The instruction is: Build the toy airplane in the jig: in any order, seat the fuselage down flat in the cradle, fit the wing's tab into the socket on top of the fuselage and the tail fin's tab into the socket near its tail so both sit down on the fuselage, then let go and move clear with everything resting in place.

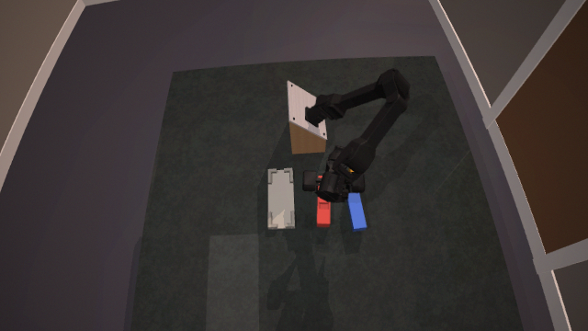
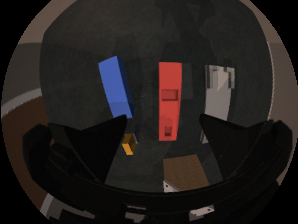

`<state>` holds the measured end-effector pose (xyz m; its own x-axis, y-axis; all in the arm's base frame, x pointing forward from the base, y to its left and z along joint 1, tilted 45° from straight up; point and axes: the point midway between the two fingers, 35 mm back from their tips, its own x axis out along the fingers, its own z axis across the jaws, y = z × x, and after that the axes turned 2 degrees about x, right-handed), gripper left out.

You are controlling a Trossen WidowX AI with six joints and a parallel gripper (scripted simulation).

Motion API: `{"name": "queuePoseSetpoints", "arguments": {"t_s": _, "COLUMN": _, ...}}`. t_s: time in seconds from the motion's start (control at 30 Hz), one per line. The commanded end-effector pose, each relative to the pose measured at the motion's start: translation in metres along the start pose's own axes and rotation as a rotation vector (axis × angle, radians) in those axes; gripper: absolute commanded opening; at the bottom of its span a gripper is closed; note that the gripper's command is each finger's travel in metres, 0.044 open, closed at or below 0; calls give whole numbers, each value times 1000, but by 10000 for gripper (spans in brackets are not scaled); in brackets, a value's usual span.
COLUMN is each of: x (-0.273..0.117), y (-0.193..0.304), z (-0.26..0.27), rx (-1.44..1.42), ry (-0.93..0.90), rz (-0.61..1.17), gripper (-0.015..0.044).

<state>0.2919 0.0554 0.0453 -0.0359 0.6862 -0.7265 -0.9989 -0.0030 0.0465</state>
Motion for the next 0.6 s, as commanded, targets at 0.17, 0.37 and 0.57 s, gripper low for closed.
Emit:
{"name": "queuePoseSetpoints", "arguments": {"t_s": 0.17, "x": 26, "y": 11, "z": -22, "rx": 14, "ry": -19, "rz": 37, "gripper": 440}}
{"name": "queuePoseSetpoints", "arguments": {"t_s": 0.37, "x": 52, "y": 14, "z": -21, "rx": 14, "ry": -22, "rz": 38, "gripper": 440}}
{"name": "queuePoseSetpoints", "arguments": {"t_s": 0.57, "x": 67, "y": 14, "z": -21, "rx": 14, "ry": -23, "rz": 38, "gripper": 440}}
